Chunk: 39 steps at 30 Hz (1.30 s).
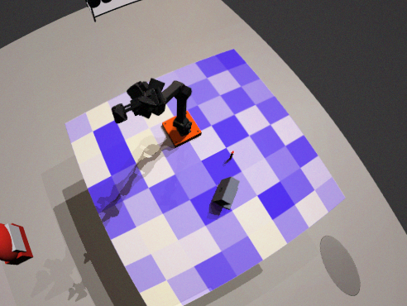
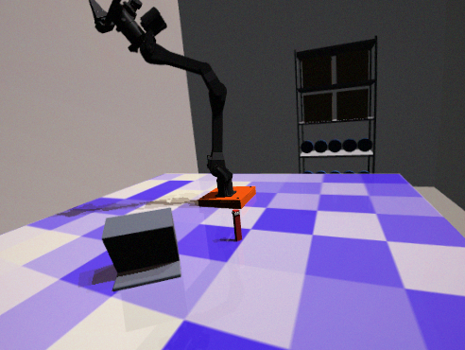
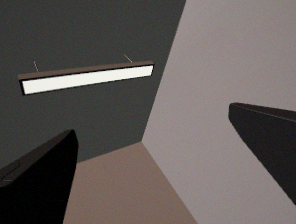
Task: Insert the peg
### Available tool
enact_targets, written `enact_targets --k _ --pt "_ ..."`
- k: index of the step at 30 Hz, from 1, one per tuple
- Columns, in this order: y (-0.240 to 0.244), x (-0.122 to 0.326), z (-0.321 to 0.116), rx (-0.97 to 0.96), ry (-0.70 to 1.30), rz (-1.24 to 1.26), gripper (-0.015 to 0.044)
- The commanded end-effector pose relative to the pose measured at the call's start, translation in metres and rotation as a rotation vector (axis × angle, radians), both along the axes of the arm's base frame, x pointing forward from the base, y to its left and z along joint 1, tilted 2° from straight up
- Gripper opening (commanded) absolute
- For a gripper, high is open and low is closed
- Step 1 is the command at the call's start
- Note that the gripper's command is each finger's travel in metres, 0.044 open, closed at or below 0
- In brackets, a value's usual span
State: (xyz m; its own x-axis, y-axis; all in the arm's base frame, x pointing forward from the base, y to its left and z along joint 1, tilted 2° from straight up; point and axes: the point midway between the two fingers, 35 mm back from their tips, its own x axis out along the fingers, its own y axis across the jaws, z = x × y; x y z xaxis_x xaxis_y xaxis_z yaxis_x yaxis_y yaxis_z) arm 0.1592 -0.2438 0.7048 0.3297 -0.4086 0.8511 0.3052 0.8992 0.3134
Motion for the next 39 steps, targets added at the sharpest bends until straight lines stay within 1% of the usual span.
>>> enact_targets --k 1,7,20,28,39 --pt "0.002 0.014 -0.006 0.044 0.003 0.069 0.044" --pt "-0.006 0.044 -0.024 0.137 0.047 0.15 0.044" --pt "-0.012 0.124 -0.083 0.374 0.192 0.332 0.044" --pt "-0.001 0.17 -0.121 0.502 0.282 0.436 0.044" --pt "0.028 0.221 -0.17 0.654 0.395 0.554 0.044"
